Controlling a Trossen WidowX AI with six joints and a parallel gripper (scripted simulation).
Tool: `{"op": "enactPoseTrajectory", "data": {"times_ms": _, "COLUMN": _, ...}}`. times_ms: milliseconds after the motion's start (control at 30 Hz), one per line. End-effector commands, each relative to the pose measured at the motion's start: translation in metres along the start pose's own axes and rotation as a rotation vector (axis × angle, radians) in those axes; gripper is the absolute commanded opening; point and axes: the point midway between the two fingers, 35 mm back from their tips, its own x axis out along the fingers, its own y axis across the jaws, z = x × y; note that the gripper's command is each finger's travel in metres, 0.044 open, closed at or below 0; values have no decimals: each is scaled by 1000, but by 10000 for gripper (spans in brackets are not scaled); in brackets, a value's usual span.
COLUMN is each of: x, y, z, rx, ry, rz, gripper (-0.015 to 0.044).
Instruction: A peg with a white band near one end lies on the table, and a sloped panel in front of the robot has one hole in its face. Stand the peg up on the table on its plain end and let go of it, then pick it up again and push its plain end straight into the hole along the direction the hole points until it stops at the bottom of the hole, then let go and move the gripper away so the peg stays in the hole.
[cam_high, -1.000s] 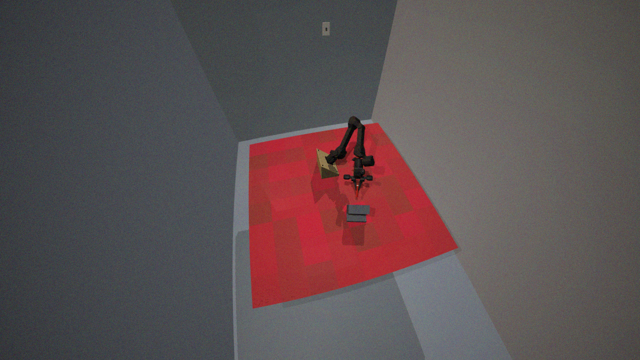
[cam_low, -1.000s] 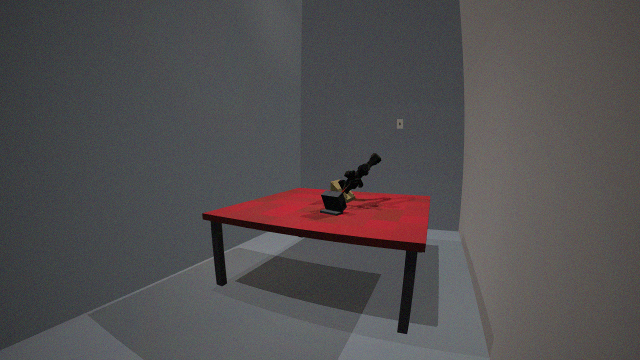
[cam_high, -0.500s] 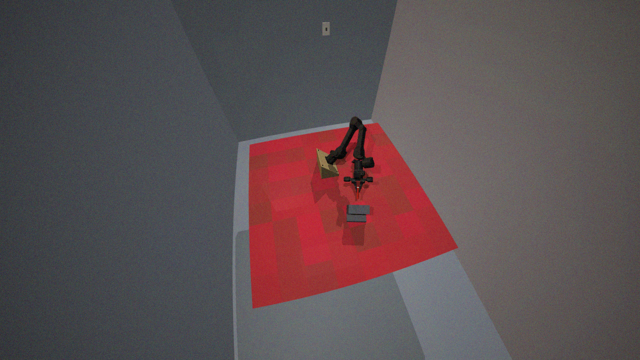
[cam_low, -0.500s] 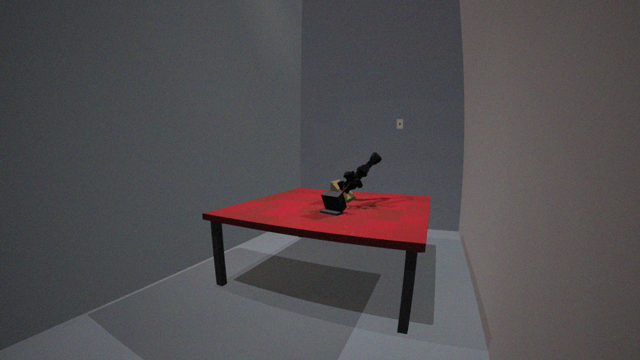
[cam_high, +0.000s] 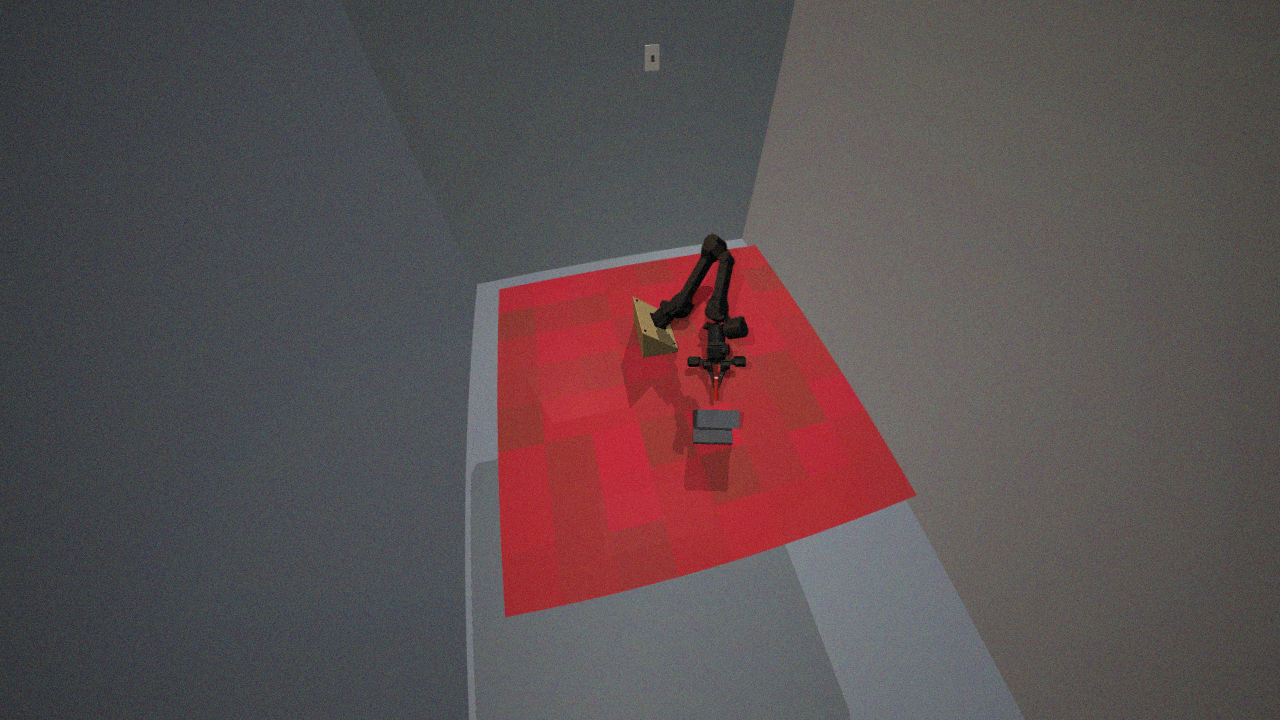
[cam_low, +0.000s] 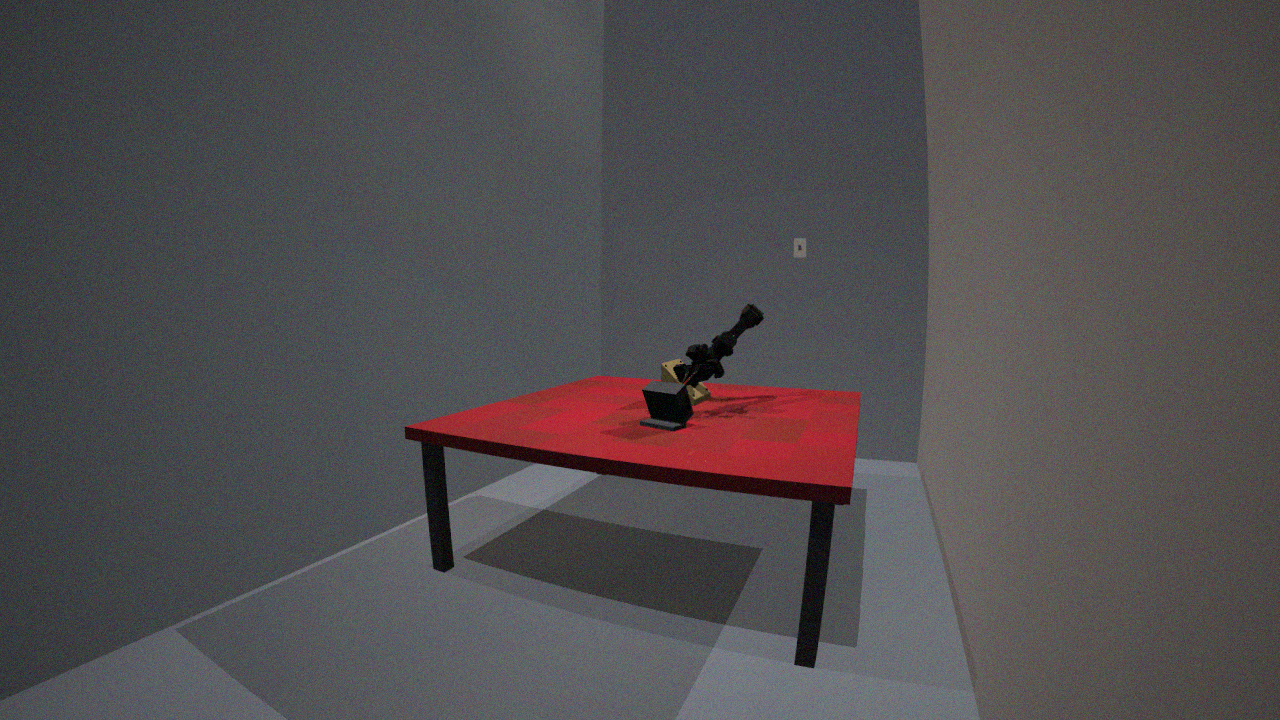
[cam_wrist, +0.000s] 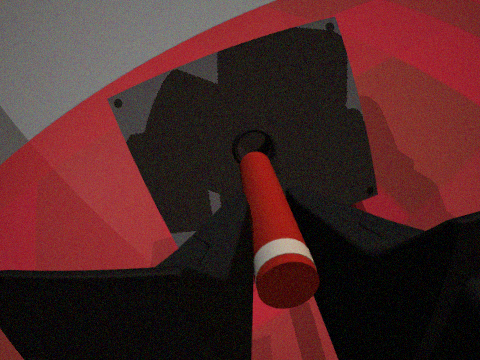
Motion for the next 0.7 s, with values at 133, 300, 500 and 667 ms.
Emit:
{"op": "enactPoseTrajectory", "data": {"times_ms": 133, "x": 9, "y": -1, "z": -1, "rx": 1, "ry": -5, "rz": -2, "gripper": 0}}
{"op": "enactPoseTrajectory", "data": {"times_ms": 300, "x": 16, "y": -2, "z": -1, "rx": 1, "ry": -6, "rz": -1, "gripper": 0}}
{"op": "enactPoseTrajectory", "data": {"times_ms": 500, "x": 24, "y": -2, "z": -1, "rx": 1, "ry": -6, "rz": -1, "gripper": 0}}
{"op": "enactPoseTrajectory", "data": {"times_ms": 667, "x": 24, "y": -2, "z": 0, "rx": 1, "ry": -6, "rz": -1, "gripper": 0}}
